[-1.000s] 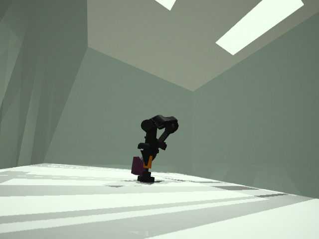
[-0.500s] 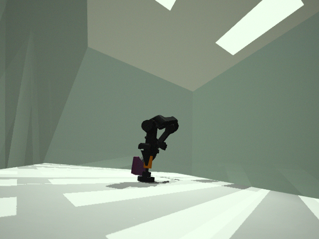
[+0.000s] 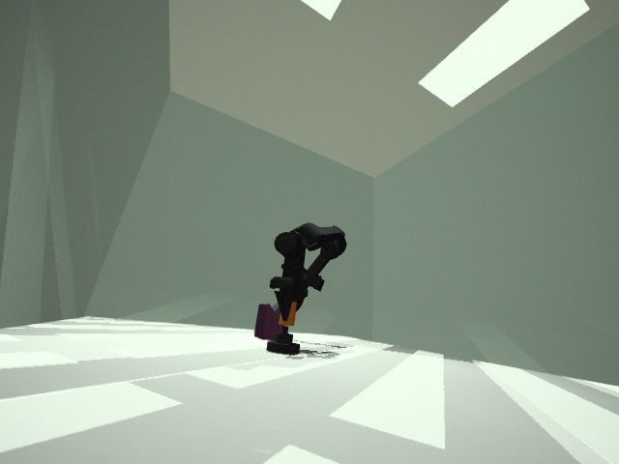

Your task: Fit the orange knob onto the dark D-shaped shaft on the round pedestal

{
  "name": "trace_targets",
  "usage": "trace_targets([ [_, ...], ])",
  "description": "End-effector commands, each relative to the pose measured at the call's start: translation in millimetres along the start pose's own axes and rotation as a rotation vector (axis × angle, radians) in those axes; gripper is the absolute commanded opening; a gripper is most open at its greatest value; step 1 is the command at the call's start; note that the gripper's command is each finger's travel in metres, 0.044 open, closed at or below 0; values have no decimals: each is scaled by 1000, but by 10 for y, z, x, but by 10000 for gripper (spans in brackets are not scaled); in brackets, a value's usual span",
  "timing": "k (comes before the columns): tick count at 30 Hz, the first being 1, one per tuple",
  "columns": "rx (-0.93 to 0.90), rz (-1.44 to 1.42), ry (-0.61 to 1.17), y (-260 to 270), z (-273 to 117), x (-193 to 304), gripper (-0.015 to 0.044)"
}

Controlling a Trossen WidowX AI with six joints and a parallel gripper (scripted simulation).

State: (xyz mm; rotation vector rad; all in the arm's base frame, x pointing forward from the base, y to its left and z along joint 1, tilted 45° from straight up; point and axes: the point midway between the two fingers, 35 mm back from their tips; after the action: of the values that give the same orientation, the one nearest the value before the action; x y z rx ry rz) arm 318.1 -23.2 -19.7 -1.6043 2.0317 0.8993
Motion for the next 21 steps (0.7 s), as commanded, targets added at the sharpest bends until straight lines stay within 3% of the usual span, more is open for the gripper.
trace_targets([
  [1, 1, -8, 1, -18, 15, 9, 0],
  [21, 1, -8, 1, -59, -5, 6, 0],
])
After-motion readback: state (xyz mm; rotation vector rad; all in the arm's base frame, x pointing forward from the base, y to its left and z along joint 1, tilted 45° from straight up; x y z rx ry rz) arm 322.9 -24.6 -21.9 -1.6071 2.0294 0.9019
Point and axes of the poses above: the point midway between the two fingers, 35 mm back from their tips, its own z axis out along the fingers, its own y axis across the jaws, x = y × z, and after that the axes turned 15 degrees about -z, right-handed
